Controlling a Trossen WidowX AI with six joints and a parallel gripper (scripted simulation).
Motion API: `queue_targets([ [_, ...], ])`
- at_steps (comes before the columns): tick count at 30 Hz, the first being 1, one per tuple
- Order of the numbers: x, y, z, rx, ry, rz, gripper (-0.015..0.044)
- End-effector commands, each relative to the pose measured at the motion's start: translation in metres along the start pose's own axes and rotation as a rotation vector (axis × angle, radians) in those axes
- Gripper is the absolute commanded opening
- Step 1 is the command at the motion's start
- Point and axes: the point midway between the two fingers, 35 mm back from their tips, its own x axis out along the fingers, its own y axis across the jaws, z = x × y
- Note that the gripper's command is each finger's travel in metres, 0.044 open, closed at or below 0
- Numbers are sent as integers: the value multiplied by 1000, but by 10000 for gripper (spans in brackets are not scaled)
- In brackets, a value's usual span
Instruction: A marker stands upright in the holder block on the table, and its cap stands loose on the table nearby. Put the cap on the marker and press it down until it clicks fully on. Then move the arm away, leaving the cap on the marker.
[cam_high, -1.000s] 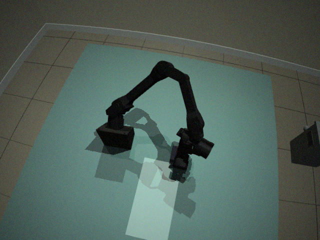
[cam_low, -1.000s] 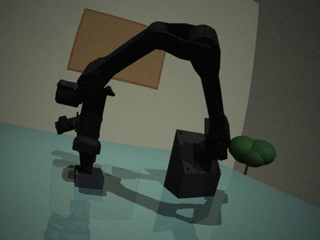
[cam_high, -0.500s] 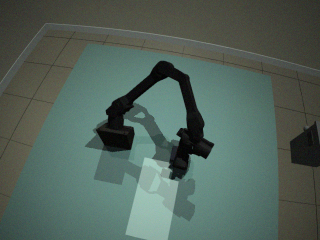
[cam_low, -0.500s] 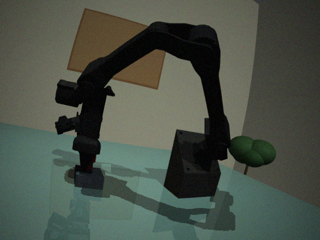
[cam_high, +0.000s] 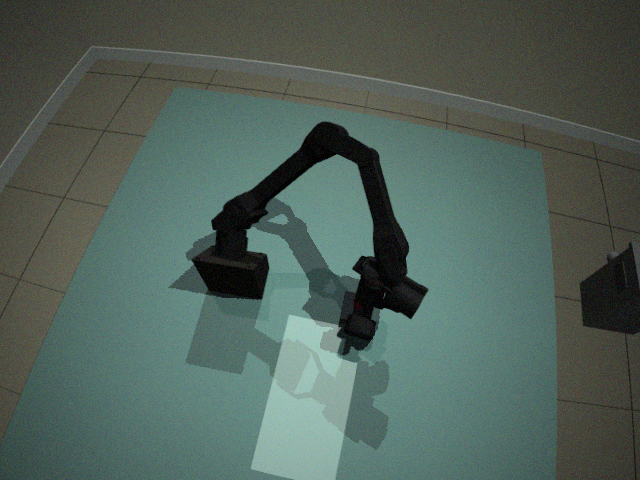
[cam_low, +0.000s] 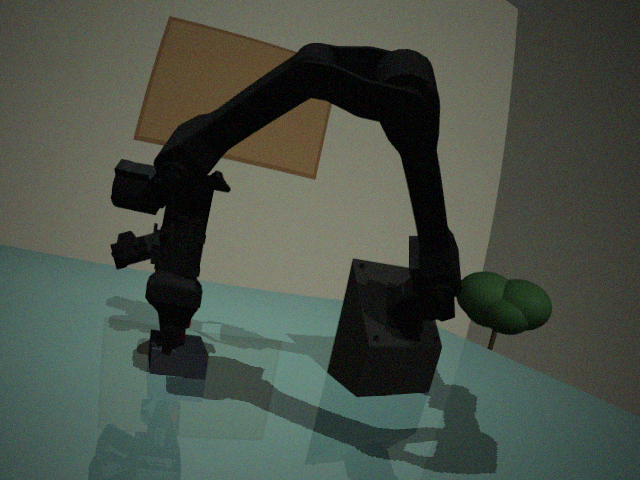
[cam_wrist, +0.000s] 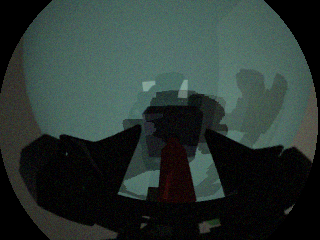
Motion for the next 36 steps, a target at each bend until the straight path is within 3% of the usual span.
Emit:
queue_targets([
  [1,-26,-1,3,-4,-6,-5,440],
  [4,-71,0,1,-3,-6,-3,440],
  [8,-74,0,1,-3,-6,-2,440],
  [13,-104,0,-15,-90,-1,-8,309],
  [25,-104,0,-15,-90,-1,-8,0],
  [36,-103,0,-15,-90,-1,-8,0],
])
